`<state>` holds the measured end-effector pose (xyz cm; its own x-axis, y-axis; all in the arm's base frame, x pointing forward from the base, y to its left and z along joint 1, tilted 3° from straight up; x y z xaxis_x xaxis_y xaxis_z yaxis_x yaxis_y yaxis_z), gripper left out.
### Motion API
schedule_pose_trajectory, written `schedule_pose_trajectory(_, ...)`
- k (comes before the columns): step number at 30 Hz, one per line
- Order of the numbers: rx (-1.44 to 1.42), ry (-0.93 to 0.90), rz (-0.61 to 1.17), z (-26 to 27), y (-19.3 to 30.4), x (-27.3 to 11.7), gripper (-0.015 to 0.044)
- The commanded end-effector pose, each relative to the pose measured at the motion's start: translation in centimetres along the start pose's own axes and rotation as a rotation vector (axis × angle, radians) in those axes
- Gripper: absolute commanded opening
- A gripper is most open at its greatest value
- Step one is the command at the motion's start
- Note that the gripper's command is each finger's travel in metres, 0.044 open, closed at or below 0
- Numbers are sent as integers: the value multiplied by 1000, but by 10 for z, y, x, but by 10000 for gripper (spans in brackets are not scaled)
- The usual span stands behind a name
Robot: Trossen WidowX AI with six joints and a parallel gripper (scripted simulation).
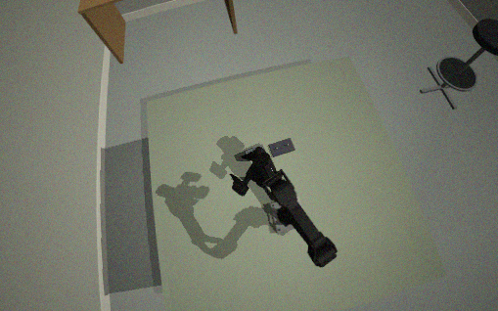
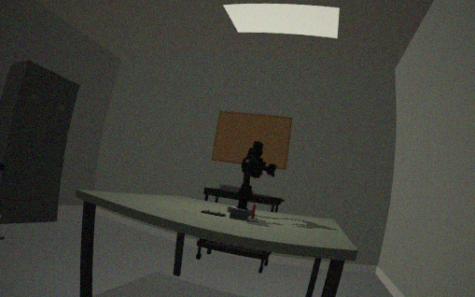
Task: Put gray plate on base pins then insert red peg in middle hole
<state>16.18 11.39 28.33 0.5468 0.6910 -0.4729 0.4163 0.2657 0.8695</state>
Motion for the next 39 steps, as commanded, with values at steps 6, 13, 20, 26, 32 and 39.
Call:
schedule_pose_trajectory(6,-130,-57,-140,17,13,15,440)
schedule_pose_trajectory(13,-409,-68,-459,59,29,49,440)
schedule_pose_trajectory(20,-684,93,-783,112,30,83,440)
schedule_pose_trajectory(26,-867,333,-986,147,15,106,440)
schedule_pose_trajectory(32,-872,341,-992,150,15,107,440)
schedule_pose_trajectory(39,-872,341,-991,160,-10,127,440)
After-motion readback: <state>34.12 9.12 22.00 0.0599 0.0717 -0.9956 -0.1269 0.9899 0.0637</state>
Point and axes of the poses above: the point midway between the two fingers, 35 mm back from their tips, its own x axis out along the fingers, its own z axis across the jaws, y = z × x, the point moved 6 cm from there along -x, back along the fingers, and after that the axes turned 7 degrees about x, right-handed, at the moved point
